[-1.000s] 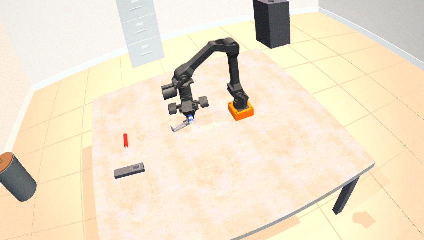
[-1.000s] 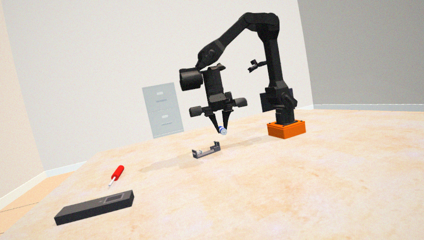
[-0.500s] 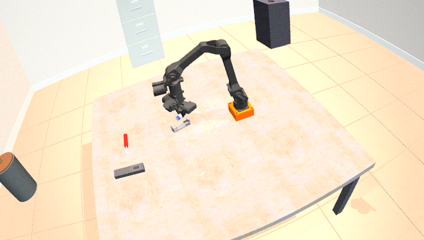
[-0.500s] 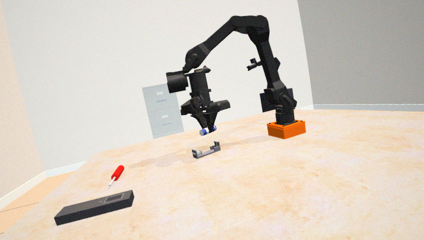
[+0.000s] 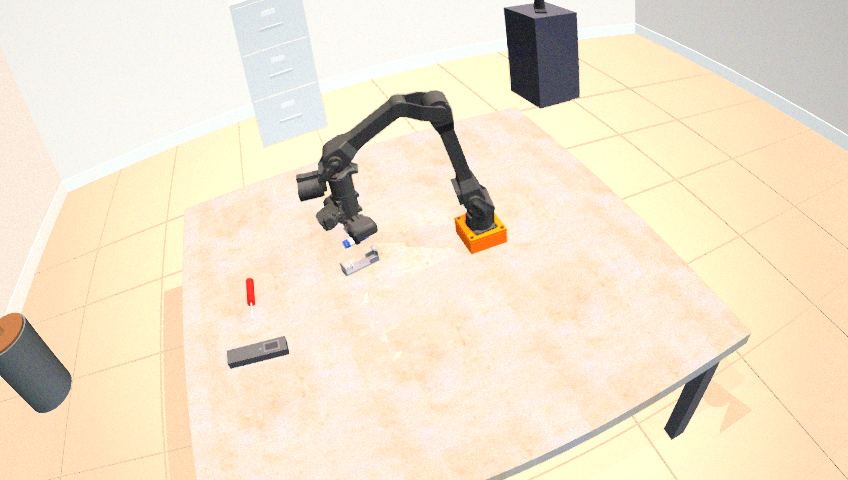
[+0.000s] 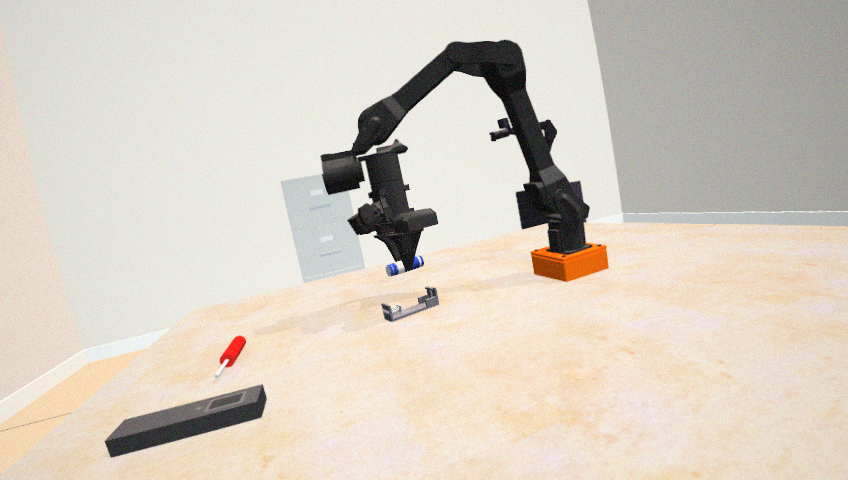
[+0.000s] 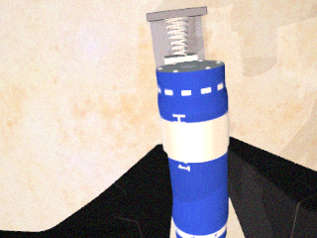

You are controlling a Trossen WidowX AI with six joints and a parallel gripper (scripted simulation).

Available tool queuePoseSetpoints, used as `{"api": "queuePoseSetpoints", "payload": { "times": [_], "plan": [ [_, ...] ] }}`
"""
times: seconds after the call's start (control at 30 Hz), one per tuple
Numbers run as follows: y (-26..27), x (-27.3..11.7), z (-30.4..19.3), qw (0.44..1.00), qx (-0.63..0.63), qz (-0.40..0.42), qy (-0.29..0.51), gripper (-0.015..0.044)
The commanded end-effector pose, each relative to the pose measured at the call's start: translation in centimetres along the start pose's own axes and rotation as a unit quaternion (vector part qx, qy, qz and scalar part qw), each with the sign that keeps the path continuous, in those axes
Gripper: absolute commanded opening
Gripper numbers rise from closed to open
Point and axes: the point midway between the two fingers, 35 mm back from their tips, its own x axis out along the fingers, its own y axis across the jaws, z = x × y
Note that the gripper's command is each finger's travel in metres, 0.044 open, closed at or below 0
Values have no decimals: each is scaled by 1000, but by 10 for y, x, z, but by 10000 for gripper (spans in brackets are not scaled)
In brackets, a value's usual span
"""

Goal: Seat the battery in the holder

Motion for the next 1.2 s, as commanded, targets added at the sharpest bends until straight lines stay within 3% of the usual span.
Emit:
{"api": "queuePoseSetpoints", "payload": {
  "times": [0.0,0.4,1.17],
  "plan": [
    [-1,6,0,1000,5,-1,22,68],
    [-1,35,-4,993,1,3,117,68],
    [-1,45,1,982,2,7,186,68]
  ]
}}
